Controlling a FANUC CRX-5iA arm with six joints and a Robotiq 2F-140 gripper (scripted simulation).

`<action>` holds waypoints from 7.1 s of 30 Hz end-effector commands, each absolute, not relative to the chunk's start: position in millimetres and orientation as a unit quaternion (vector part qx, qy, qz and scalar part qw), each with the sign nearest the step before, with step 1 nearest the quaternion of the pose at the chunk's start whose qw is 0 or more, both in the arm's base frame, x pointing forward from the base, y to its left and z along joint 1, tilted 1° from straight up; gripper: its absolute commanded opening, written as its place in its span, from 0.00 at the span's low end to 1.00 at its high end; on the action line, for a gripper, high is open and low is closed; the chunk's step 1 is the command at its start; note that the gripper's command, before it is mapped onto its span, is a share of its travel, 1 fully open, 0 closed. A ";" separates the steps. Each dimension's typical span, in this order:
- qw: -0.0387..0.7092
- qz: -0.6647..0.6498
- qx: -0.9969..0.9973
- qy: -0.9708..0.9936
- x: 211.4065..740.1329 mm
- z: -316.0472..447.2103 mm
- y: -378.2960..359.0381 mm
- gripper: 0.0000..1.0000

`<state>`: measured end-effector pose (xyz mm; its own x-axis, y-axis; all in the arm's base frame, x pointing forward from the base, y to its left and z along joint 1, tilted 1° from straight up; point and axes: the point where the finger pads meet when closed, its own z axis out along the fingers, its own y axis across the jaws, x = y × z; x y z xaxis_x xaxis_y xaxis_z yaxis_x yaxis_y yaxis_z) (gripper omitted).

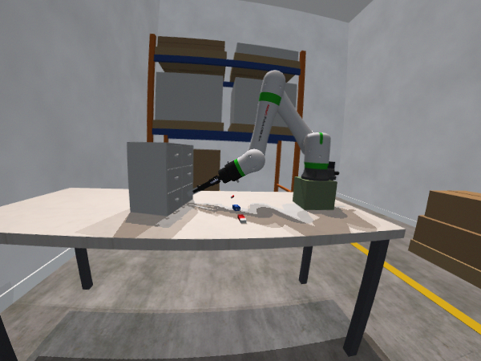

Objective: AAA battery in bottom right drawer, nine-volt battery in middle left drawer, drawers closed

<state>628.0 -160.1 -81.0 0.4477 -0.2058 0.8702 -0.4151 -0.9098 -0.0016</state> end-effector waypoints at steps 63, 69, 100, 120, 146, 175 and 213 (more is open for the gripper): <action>0.106 0.492 0.844 -0.184 615.4 -81.0 -154.3 0.08; 0.106 0.492 0.844 -0.184 608.6 -81.1 -151.2 0.08; 0.106 0.492 0.844 -0.184 574.8 -81.4 -135.7 0.08; 0.106 0.492 0.844 -0.184 565.0 -81.5 -131.3 0.08; 0.106 0.492 0.844 -0.184 564.6 -81.5 -131.1 0.15; 0.106 0.492 0.844 -0.184 519.6 -81.9 -110.6 0.20; 0.106 0.492 0.844 -0.184 472.8 15.5 -89.3 0.20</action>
<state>472.7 -89.4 14.3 0.4458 -0.2045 0.8715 -0.4167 -0.9091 -0.0002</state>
